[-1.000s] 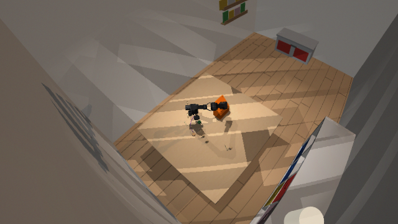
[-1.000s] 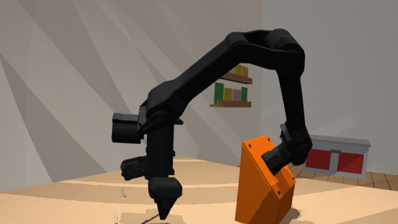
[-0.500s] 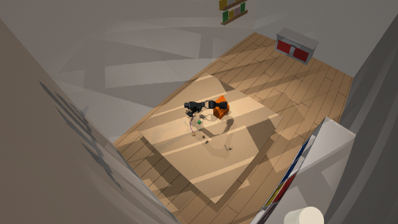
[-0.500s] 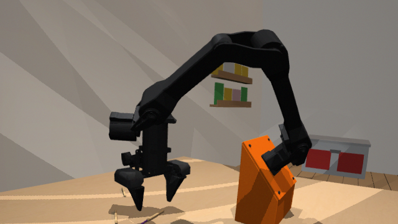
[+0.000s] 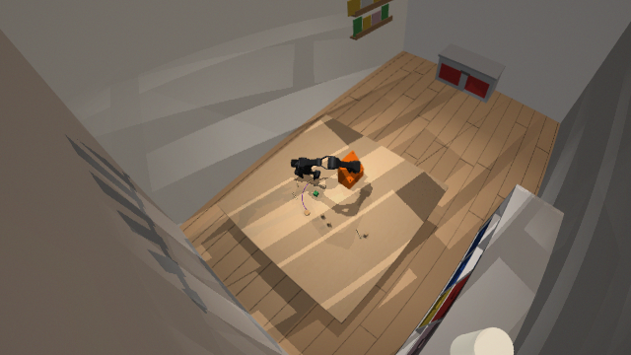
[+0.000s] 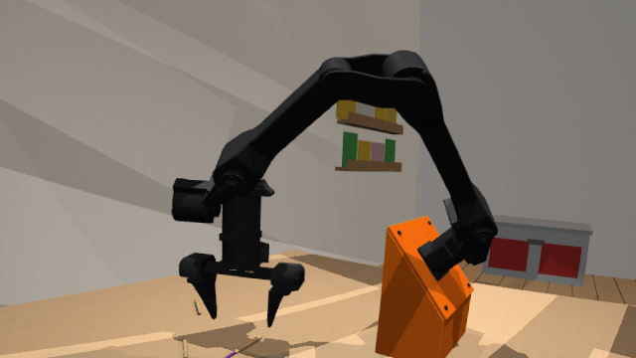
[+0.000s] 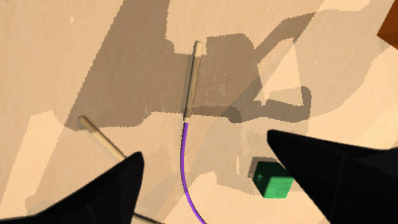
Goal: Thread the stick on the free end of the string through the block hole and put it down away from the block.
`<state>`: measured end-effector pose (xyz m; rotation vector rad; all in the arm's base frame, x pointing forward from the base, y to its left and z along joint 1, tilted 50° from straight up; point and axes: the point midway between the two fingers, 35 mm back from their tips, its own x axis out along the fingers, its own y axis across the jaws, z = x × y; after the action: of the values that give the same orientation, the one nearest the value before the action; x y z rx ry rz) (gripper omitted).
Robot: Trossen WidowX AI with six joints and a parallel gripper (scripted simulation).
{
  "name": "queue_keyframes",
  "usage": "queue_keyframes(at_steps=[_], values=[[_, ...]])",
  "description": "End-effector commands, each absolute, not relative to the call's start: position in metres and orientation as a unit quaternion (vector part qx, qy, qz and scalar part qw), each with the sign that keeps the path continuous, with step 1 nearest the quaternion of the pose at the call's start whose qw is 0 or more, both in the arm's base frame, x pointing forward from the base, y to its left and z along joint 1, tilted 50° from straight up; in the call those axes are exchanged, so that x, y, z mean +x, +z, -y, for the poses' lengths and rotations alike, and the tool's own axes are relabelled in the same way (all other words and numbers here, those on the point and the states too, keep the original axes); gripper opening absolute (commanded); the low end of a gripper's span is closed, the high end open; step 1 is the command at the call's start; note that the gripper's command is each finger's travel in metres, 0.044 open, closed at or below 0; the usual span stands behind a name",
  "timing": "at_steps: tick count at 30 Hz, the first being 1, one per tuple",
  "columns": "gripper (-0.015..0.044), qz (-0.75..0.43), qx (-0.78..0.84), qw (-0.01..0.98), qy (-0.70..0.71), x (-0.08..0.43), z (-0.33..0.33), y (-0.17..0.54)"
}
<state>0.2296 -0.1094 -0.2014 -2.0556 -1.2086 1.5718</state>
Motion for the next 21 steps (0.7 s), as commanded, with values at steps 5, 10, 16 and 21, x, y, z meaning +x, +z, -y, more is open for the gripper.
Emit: queue_keyframes(at_steps=[5, 10, 16, 21], values=[[0.0440, 0.330, -0.684, 0.243, 0.603, 0.2273, 0.1179, -0.2093], [0.0387, 0.330, -0.684, 0.243, 0.603, 0.2273, 0.1179, -0.2093], [0.0230, 0.330, -0.684, 0.243, 0.603, 0.2273, 0.1179, -0.2093], [0.0122, 0.330, -0.684, 0.243, 0.603, 0.2273, 0.1179, -0.2093]])
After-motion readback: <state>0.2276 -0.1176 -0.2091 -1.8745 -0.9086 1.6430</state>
